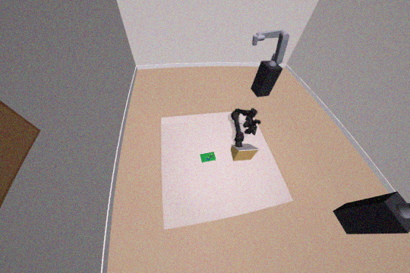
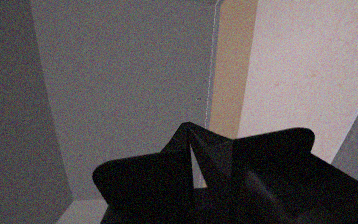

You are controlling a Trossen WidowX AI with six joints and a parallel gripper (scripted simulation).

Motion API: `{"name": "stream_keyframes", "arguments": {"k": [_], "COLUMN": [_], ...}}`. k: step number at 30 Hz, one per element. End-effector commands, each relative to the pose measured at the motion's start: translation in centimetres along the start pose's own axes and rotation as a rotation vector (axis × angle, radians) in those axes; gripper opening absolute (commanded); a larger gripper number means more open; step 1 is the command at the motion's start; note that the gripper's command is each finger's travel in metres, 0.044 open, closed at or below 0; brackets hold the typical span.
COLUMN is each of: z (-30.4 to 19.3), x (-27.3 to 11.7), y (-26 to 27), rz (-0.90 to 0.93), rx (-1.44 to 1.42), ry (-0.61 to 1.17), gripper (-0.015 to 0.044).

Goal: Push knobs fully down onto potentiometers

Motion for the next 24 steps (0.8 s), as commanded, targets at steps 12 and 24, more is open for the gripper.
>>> {"name": "stream_keyframes", "arguments": {"k": [12, 24], "z": [6.6, 10.3], "x": [5.2, 7.4], "y": [-3.0, -6.5], "rz": [-0.316, -0.557], "rx": [-0.057, -0.068], "ry": [-0.153, -0.168], "gripper": [0.0000, 0.0000]}}
Point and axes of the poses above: the point midway between the two fingers, 35 mm back from their tips, its own x axis out along the fingers, its own y axis across the jaws, z = x × y, the point moved 9 cm from there along -x, back along the fingers, and after that the axes turned 7 degrees about -x, right-handed, at the moved point
